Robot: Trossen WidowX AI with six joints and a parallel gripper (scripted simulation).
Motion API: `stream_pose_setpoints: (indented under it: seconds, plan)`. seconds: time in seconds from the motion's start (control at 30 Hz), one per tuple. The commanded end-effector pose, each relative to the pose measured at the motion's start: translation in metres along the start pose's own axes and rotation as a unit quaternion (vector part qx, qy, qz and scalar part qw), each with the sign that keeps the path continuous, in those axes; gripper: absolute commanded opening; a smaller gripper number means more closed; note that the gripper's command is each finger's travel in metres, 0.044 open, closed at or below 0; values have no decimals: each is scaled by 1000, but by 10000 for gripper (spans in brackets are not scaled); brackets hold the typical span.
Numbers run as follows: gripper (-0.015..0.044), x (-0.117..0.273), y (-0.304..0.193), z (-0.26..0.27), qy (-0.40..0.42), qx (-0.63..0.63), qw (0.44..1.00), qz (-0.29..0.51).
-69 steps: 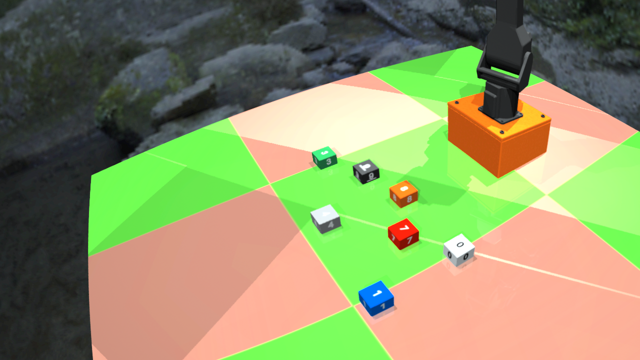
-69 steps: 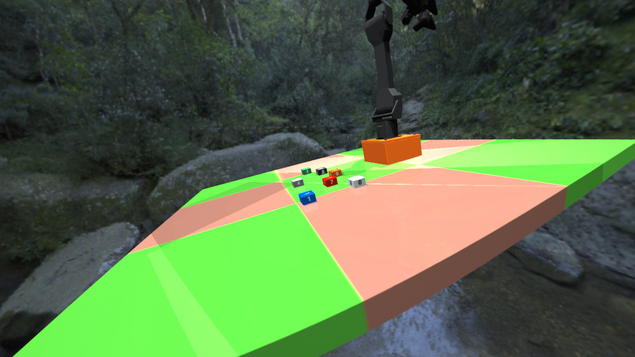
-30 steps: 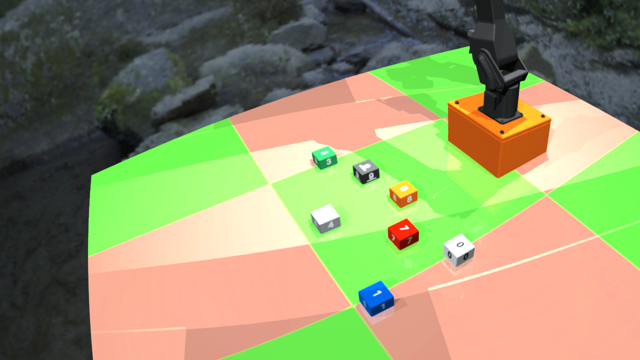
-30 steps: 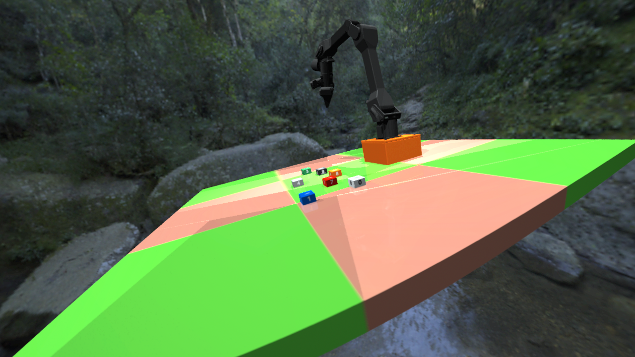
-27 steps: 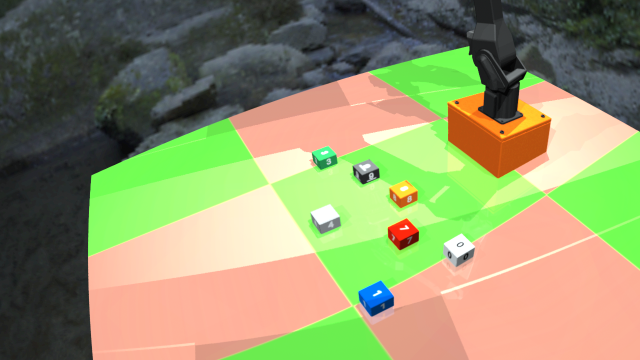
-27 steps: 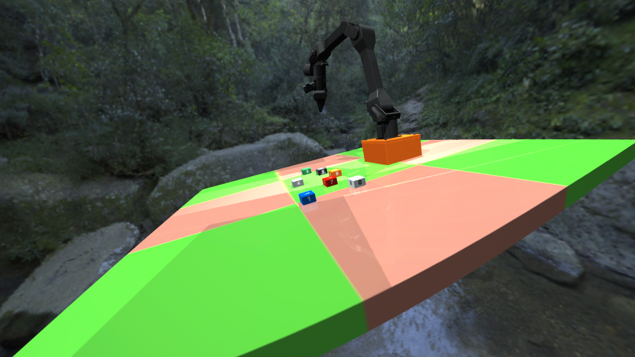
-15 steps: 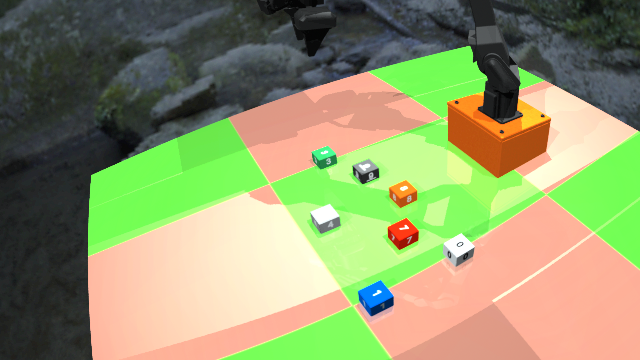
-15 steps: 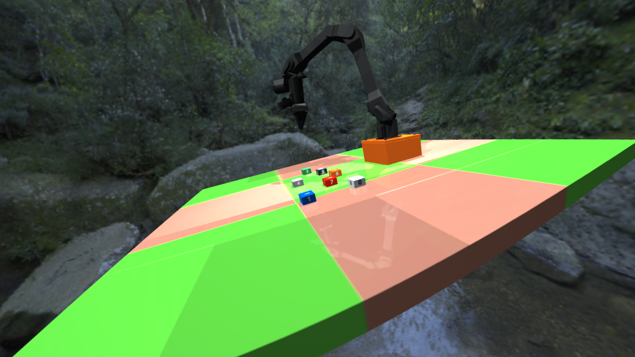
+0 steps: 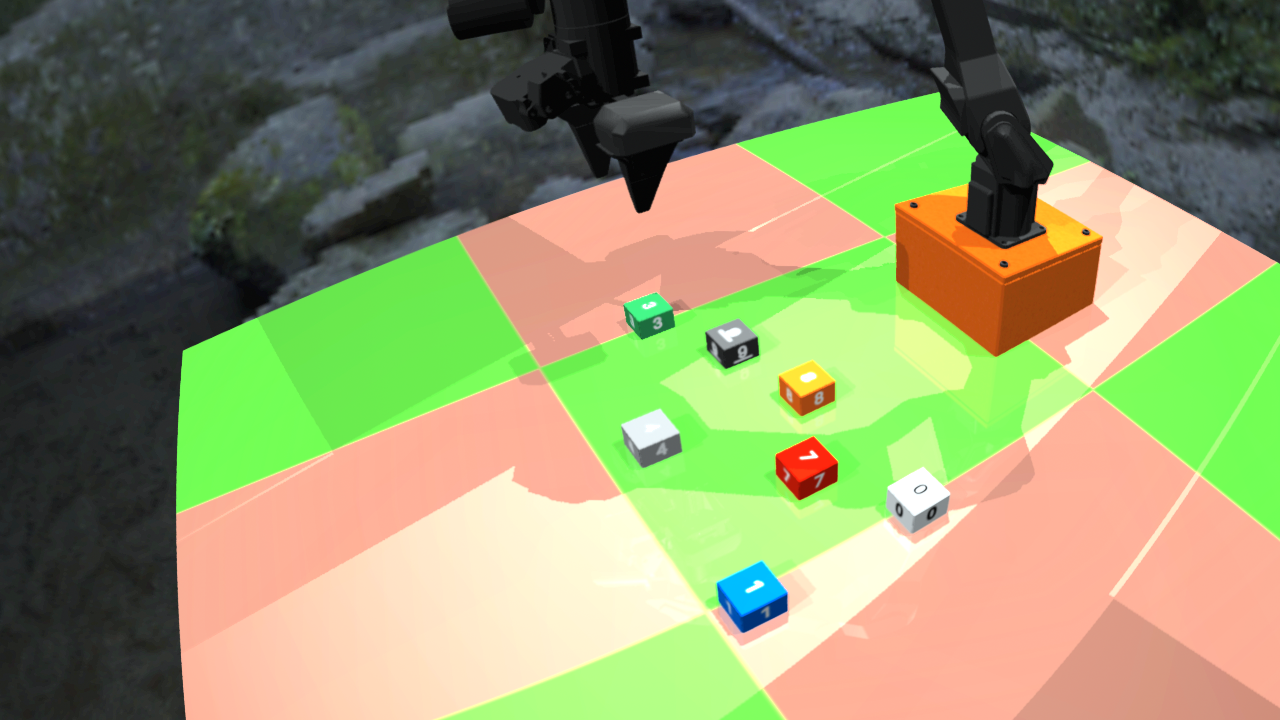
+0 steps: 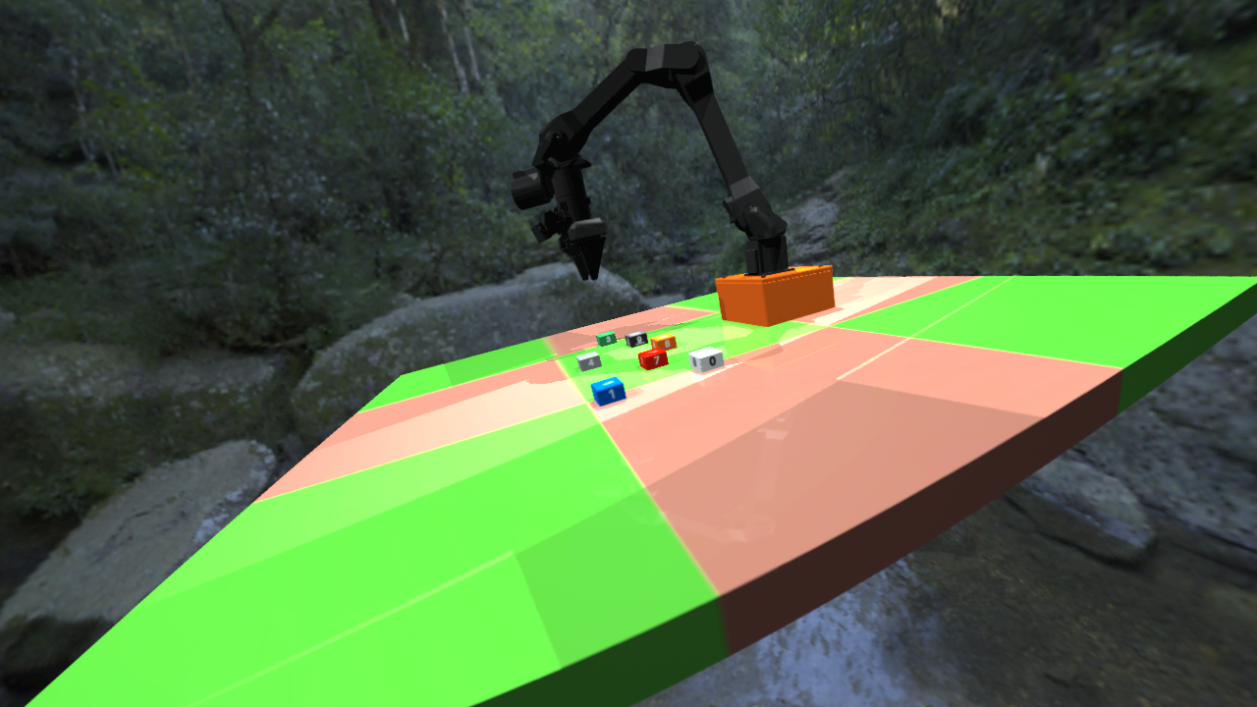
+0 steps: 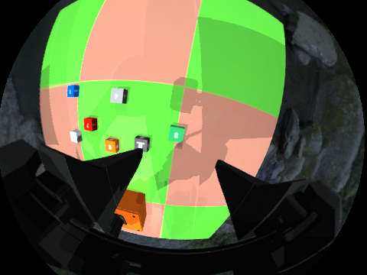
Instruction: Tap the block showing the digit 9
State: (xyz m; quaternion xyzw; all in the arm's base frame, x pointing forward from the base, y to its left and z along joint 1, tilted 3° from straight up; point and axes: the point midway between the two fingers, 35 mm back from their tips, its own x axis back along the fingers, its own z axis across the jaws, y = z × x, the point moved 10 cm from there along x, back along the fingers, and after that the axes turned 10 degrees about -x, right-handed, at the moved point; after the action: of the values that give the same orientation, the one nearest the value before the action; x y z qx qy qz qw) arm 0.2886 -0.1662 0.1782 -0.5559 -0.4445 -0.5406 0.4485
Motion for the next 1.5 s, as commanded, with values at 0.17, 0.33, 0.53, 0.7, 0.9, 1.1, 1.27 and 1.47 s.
stream_pose_setpoints:
  seconds: [0.17, 0.33, 0.53, 0.7, 0.9, 1.1, 1.27, 1.47]
  plan:
    - [400, -2, 0, 3, 3, 0, 1000, 3]
    - [400, -2, 0, 3, 3, 0, 1000, 3]
    - [400, 0, -19, 36, 4, 0, 1000, 3]
    - [400, -2, -51, 74, 6, 0, 1000, 5]
    - [400, -2, -51, 74, 6, 0, 1000, 5]
    - [400, -2, -51, 74, 6, 0, 1000, 5]
    - [400, -2, -51, 74, 6, 0, 1000, 5]
    - [400, -2, -51, 74, 6, 0, 1000, 5]
